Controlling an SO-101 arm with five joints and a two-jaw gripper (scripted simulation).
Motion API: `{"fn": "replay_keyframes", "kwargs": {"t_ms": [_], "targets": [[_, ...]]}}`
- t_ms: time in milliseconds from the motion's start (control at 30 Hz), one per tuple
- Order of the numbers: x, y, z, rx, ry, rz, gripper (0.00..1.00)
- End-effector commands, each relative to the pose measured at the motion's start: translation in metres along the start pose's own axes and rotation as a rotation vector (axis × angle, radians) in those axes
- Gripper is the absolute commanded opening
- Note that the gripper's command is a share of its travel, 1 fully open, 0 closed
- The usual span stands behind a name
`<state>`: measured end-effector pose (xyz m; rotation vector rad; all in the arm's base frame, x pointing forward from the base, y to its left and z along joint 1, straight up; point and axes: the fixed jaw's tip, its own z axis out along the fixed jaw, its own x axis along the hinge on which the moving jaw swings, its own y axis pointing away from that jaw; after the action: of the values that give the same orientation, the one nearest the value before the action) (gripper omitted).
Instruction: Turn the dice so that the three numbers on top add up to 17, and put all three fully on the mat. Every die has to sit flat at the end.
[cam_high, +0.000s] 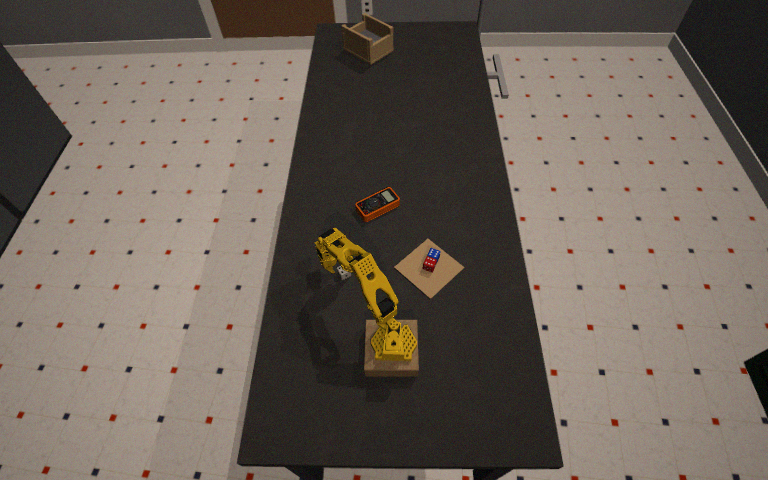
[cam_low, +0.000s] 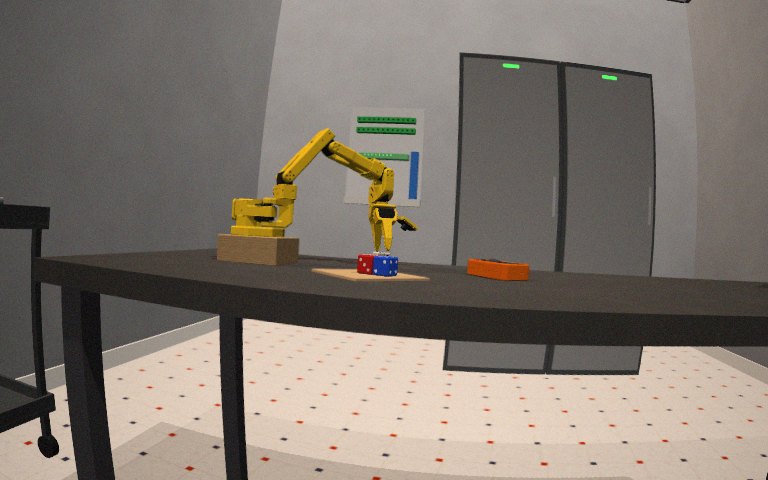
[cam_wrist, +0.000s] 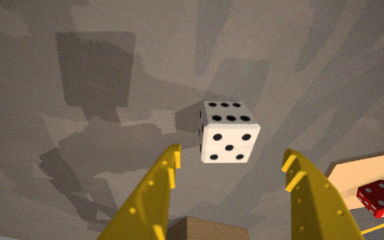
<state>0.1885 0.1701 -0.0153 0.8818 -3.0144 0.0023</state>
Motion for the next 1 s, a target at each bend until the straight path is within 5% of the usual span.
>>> {"fn": "replay_keyframes", "kwargs": {"t_ms": [0,967], "targets": [[0.004,0.002,0.012,0.002,0.023,-0.001,0.35],[0.005,0.001,0.025,0.002,0.023,-0.001,0.34]]}}
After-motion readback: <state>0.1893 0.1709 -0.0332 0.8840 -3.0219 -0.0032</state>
